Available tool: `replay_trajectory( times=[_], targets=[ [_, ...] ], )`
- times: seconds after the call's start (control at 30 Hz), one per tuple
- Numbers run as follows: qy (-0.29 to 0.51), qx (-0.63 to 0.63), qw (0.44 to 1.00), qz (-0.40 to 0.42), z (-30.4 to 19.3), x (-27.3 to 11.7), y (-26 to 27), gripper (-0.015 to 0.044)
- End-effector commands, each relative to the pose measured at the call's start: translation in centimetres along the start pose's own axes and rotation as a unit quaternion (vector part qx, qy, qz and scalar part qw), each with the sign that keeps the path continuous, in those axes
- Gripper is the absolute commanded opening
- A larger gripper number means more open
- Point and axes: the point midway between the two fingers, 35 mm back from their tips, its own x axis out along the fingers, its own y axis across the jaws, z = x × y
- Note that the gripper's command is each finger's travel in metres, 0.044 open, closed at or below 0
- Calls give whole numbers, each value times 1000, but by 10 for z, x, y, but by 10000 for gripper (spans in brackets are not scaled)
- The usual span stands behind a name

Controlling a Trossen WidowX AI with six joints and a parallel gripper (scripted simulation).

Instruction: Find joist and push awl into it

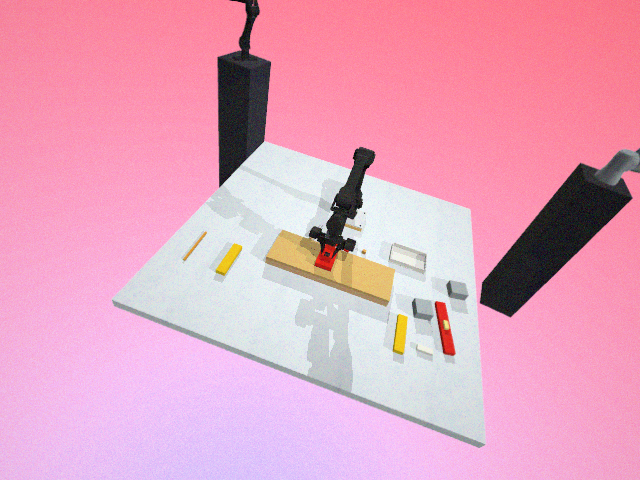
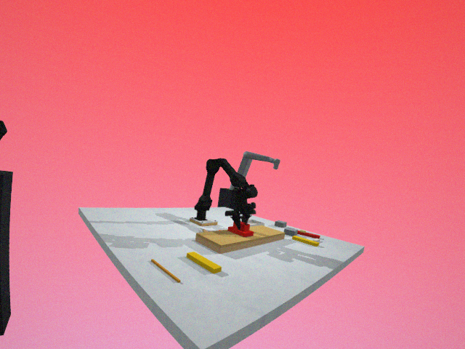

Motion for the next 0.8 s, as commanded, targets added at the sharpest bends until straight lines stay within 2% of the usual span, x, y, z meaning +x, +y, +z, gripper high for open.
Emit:
replay_trajectory(
  times=[0.0, 0.77],
  targets=[
    [0, -1, 1000, 1, 0, 0, 13, 0],
    [0, 0, 1000, 4, 0, 0, 79, 0]
  ],
)
